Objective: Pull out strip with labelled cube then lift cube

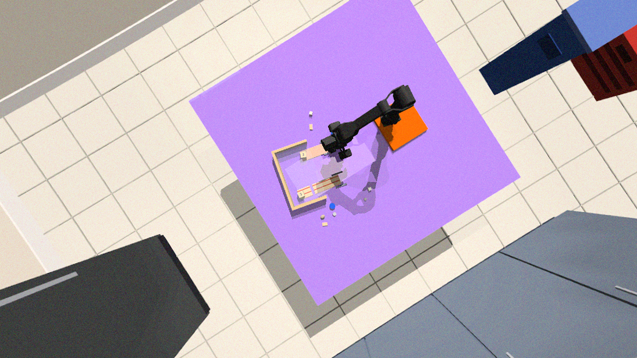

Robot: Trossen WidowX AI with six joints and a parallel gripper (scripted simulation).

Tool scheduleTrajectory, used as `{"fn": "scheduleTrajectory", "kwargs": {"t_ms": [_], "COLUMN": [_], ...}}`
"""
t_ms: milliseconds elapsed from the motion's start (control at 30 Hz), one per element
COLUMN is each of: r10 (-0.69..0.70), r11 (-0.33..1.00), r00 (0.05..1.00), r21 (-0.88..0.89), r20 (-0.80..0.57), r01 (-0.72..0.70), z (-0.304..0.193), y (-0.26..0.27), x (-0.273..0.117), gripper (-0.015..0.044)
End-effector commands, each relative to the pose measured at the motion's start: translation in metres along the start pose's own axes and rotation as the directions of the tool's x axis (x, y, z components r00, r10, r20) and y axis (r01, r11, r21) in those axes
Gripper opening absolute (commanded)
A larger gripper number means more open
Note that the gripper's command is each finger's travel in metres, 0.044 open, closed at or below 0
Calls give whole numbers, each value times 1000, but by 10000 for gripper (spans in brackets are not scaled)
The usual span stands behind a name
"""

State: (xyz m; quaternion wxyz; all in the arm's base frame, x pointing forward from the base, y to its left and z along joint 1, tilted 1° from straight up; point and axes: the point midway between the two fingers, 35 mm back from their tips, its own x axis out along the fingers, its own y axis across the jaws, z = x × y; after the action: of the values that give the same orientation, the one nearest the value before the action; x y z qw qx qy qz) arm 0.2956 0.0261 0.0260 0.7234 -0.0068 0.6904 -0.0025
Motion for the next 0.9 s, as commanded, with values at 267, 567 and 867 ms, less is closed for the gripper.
{"fn": "scheduleTrajectory", "kwargs": {"t_ms": [267, 567, 867], "r10": [-2, -2, -2], "r11": [1000, 1000, 1000], "r00": [1000, 999, 999], "r21": [4, 4, 4], "r20": [-31, -33, -34], "r01": [2, 2, 2], "z": [-26, -39, -52], "y": [0, 0, 1], "x": [6, 5, 5], "gripper": [0, 0, 0]}}
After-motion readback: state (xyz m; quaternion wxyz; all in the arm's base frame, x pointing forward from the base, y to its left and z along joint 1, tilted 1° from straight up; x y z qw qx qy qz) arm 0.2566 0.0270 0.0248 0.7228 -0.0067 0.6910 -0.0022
